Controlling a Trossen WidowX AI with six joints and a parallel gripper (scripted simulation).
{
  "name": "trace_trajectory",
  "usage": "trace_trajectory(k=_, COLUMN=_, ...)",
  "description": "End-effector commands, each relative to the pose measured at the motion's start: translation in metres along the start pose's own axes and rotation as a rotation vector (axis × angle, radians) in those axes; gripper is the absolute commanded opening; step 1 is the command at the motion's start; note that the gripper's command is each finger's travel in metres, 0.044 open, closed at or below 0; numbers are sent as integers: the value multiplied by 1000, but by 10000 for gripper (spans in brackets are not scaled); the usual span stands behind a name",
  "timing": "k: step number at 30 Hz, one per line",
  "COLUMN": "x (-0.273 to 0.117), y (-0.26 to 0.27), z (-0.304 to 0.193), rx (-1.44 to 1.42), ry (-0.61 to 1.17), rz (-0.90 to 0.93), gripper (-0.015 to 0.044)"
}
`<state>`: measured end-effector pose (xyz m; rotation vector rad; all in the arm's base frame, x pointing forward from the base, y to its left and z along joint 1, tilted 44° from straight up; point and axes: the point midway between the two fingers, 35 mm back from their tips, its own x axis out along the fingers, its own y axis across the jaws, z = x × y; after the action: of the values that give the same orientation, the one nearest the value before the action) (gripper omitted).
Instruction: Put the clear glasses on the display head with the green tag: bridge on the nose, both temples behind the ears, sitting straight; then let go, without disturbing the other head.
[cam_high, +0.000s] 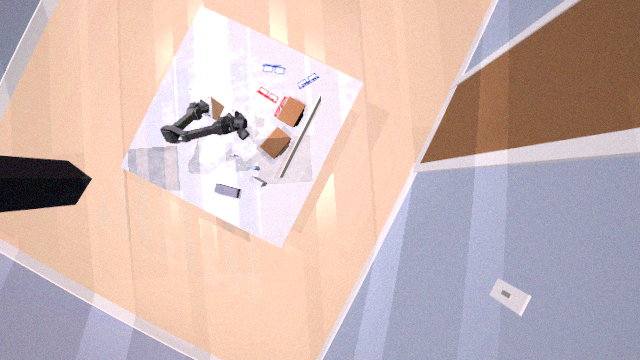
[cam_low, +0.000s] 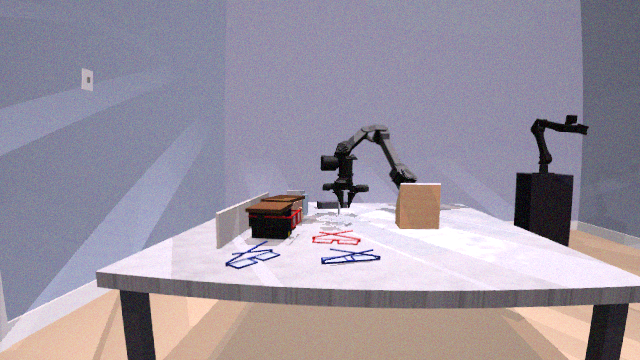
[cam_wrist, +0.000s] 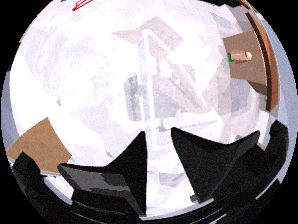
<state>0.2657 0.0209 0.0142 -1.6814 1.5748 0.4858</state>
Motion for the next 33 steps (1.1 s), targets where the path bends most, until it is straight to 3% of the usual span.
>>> trace_trajectory(k=1, x=7, y=2, z=0, rx=-7, ry=5, rz=-1, gripper=120)
trace_trajectory(k=33, x=47, y=4, z=-4, rx=-7, ry=10, rz=-2, gripper=120)
